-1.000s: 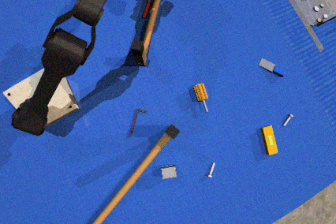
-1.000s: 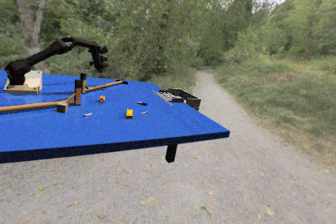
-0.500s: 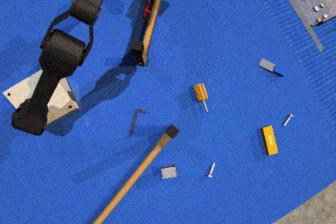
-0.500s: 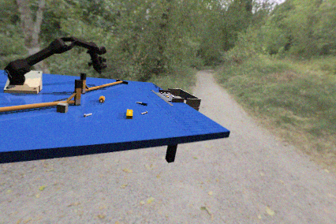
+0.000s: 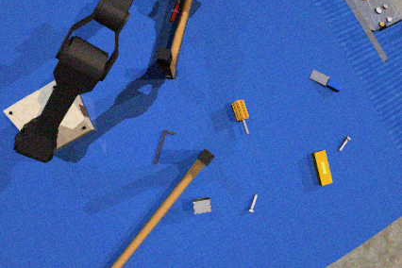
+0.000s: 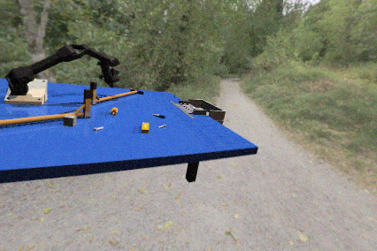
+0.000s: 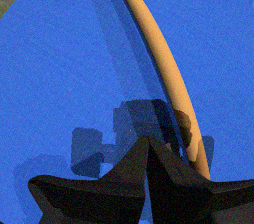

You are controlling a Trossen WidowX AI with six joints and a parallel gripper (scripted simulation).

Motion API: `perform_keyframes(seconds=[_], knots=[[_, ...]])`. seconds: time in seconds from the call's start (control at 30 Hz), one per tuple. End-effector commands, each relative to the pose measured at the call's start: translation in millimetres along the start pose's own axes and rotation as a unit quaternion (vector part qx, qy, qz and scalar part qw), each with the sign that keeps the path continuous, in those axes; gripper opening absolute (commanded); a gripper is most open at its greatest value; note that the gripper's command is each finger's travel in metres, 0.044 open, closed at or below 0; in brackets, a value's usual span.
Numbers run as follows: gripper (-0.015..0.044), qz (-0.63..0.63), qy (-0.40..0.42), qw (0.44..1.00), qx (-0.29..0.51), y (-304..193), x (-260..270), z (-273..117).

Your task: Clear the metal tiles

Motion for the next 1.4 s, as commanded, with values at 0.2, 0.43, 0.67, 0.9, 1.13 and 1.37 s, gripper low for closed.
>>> perform_keyframes(seconds=[0.2, 0.43, 0.67, 0.9, 1.13, 1.37], knots=[[0.0, 0.005, -0.007, 1.0, 0.004, -12.7, 0.1, 24.3], [0.0, 0.011, -0.011, 1.0, 0.006, -21.5, -0.3, 40.1], [0.0, 0.017, -0.015, 1.0, 0.007, -30.9, -0.8, 54.8], [0.0, 0.018, -0.015, 1.0, 0.007, -29.7, -3.5, 56.5], [0.0, 0.018, -0.015, 1.0, 0.007, -25.9, -9.1, 57.7], [0.0, 0.018, -0.015, 1.0, 0.007, -22.2, -14.8, 58.8]])
Point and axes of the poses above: the point midway between the two fingers, 35 mm back from their tips, its own z axis out along the fingers, its own x axis across the jaws, y = z × x, the point moved 6 cm from there along -z, back along the fingers, and after that the axes turned 5 degrees about z, right-handed, at the moved point
